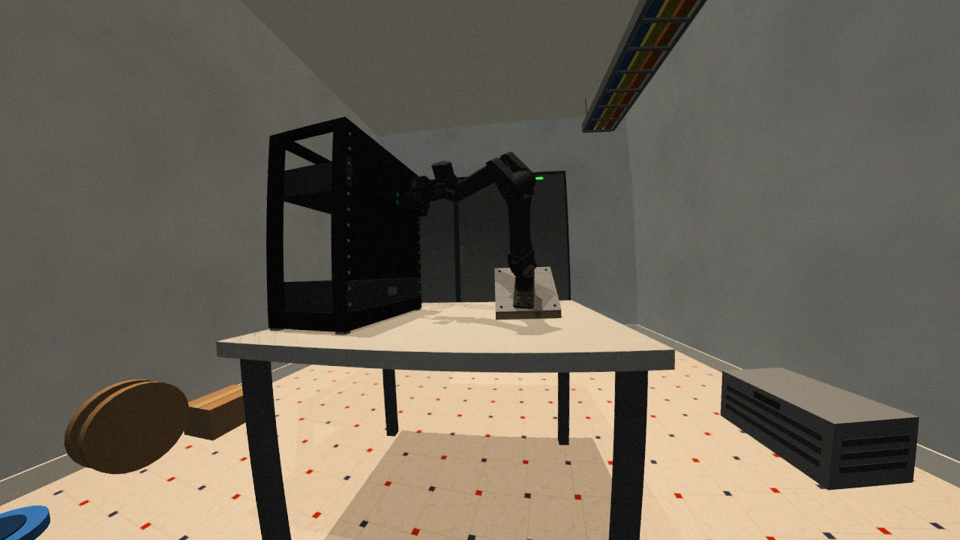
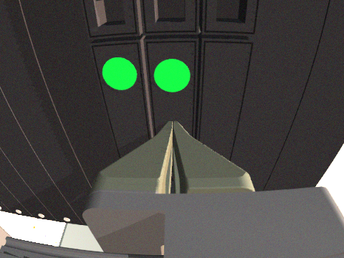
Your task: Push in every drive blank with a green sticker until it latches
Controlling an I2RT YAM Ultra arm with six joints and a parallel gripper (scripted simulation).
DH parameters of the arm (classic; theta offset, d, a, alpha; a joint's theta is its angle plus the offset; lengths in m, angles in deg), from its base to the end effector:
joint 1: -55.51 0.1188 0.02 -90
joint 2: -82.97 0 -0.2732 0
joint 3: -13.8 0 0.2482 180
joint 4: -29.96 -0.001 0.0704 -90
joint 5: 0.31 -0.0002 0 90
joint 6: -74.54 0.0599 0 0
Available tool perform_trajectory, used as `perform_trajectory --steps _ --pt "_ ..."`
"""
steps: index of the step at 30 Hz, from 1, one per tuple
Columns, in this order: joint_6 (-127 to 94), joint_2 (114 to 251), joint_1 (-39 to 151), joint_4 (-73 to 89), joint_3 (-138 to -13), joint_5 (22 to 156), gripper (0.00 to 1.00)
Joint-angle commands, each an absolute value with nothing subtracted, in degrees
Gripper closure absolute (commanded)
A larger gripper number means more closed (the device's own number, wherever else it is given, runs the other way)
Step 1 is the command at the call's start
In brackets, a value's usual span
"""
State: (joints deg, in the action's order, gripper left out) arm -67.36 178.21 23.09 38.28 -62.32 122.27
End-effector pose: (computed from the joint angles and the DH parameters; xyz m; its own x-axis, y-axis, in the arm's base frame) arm 0.3539 -0.1854 0.2867 -0.1017 -0.7209 -0.6855 -0.1212 0.6929 -0.7107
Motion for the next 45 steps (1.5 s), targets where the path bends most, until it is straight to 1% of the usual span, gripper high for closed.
perform_trajectory --steps 1,23,27,28,33,35,41,45 --pt "-66.46 178.96 24.73 40.73 -65.73 122.66 1.00" --pt "-66.48 178.85 24.67 40.70 -65.64 122.83 1.00" --pt "-66.76 174.80 23.28 40.41 -63.80 123.89 1.00" --pt "-66.85 174.09 22.05 40.11 -60.89 124.30 1.00" --pt "-67.89 167.06 18.32 37.23 -55.11 127.96 1.00" --pt "-67.89 167.06 18.32 37.23 -55.11 127.96 1.00" --pt "-68.56 159.37 13.00 34.26 -50.02 133.22 1.00" --pt "-68.91 158.02 11.89 33.39 -50.23 134.35 1.00"
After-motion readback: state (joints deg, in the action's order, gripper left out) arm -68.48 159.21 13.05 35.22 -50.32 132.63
